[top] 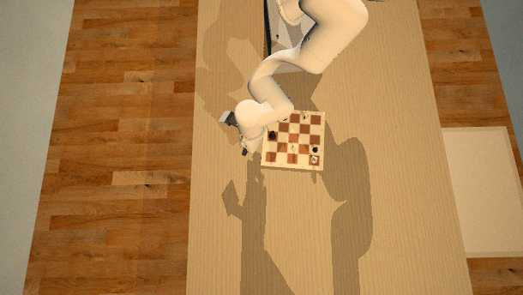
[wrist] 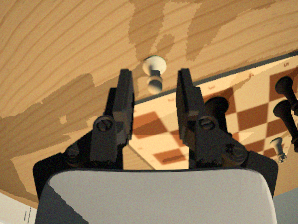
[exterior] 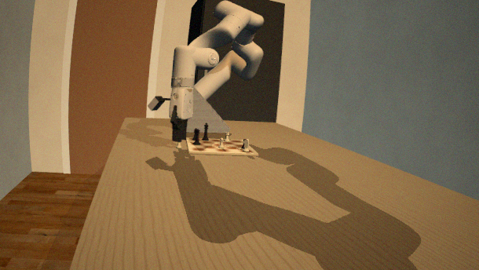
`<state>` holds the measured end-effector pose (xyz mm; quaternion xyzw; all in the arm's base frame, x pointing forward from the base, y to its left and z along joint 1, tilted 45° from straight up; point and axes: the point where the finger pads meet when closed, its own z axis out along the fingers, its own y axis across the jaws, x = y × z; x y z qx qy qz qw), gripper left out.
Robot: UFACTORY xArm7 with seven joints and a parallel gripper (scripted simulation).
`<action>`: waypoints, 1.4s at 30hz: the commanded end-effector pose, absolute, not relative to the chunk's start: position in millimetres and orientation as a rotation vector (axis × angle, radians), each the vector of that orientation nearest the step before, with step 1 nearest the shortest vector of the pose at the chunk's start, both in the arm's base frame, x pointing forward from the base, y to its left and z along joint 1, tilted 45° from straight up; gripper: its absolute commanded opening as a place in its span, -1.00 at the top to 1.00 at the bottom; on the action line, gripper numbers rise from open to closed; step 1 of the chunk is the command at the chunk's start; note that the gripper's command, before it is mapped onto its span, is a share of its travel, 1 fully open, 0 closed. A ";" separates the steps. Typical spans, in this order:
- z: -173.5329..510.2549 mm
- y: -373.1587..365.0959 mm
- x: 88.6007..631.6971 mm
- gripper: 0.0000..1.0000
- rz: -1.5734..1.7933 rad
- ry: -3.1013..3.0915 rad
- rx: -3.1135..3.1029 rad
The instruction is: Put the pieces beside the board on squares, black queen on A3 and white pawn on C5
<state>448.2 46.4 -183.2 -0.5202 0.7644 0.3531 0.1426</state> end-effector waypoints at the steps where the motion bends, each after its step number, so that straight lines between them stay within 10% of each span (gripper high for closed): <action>1: -190.2 51.4 448.3 0.31 1.012 2.207 -1.499; 42: -197.4 58.4 446.9 0.31 1.012 2.207 -1.499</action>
